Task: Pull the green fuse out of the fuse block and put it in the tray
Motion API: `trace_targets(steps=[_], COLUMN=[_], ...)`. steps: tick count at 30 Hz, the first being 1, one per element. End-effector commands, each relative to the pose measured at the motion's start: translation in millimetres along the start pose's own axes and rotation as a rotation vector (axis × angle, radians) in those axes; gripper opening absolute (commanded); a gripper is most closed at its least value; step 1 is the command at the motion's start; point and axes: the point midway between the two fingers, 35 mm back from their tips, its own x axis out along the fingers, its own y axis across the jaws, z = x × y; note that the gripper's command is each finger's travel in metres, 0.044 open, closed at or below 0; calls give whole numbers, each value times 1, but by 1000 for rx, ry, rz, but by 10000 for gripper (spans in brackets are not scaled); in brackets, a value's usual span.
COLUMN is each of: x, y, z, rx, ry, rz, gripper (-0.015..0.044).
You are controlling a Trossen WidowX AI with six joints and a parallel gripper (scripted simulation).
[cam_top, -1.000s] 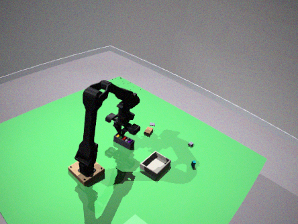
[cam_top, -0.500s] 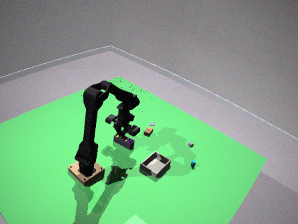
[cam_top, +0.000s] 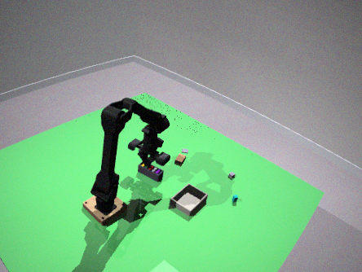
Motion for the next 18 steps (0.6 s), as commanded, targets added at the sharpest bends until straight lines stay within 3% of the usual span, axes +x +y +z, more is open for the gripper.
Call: trace_targets(steps=[1, 18], x=[0, -8], y=[0, 0], z=[0, 1], rx=[0, 0], ry=[0, -1], rz=[0, -1], gripper=[0, 0])
